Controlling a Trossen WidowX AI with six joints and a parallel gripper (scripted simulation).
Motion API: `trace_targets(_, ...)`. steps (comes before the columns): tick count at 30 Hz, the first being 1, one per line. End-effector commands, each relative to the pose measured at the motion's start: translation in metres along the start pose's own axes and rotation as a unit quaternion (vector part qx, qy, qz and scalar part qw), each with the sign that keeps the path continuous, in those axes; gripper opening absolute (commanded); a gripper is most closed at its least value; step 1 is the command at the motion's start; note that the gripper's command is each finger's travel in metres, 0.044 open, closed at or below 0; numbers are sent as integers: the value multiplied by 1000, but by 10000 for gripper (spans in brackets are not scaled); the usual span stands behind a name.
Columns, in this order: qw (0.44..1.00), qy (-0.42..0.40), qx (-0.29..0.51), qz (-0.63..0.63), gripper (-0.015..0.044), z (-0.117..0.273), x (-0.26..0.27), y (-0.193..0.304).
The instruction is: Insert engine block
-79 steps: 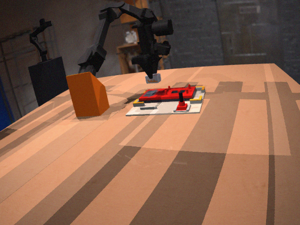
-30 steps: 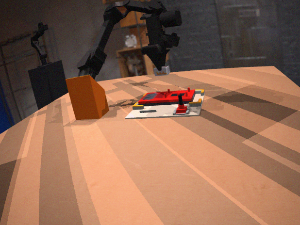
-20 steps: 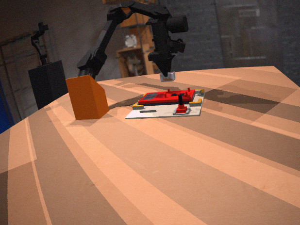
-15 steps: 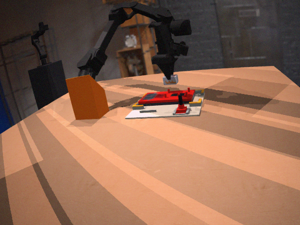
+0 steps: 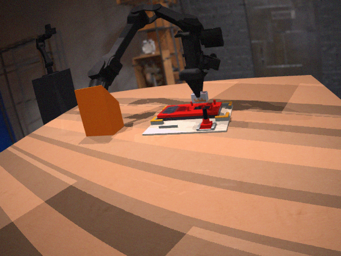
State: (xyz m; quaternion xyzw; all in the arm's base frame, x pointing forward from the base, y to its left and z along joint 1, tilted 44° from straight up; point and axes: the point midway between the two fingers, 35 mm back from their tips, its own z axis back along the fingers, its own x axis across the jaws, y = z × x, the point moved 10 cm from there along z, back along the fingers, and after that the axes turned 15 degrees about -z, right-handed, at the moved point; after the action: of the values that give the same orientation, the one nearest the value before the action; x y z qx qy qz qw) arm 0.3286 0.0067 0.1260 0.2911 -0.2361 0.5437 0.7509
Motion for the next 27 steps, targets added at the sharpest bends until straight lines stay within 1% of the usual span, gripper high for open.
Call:
trace_targets(1,1000,-2,-1,-3,159,0,0,-2)
trace_targets(27,1000,-2,-1,6,159,0,0,-3)
